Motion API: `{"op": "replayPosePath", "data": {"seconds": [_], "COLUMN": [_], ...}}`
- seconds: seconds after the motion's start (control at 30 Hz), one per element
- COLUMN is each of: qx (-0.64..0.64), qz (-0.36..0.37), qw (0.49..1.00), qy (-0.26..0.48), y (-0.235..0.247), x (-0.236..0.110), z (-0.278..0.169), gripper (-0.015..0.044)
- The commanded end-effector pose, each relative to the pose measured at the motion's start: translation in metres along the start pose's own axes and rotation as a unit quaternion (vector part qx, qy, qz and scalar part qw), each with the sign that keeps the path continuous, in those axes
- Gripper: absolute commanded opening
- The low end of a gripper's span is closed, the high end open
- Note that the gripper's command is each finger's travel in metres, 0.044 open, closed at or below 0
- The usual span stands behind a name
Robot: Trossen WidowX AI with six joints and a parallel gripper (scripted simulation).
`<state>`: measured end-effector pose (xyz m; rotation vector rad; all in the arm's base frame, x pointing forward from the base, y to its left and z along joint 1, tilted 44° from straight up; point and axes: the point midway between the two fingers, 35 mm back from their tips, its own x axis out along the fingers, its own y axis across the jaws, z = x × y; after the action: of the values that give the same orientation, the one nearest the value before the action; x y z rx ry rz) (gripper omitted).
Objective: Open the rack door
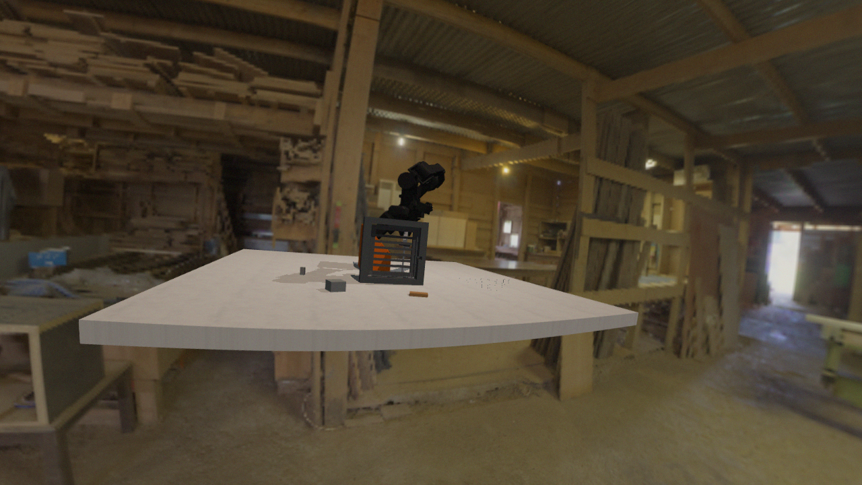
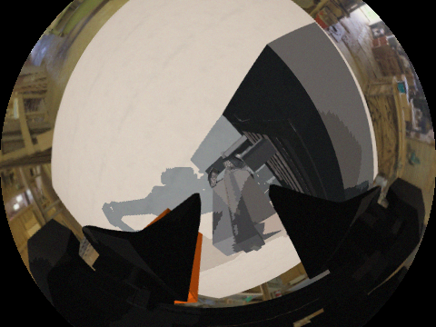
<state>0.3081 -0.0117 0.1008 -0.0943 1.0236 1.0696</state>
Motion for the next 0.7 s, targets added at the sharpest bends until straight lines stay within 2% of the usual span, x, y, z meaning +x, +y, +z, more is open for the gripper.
{"op": "replayPosePath", "data": {"seconds": [0.0,0.33,0.67], "qx": [0.102,0.343,0.562], "qz": [0.0,0.0,0.0], "qw": [0.995,0.94,0.827], "qy": [-0.002,-0.002,-0.002], "y": [-0.0004,-0.0004,-0.0004], "x": [-0.0001,-0.0001,-0.0001], "z": [0.0008,0.0008,0.0008], "gripper": [0.0283,0.0283,0.0283]}}
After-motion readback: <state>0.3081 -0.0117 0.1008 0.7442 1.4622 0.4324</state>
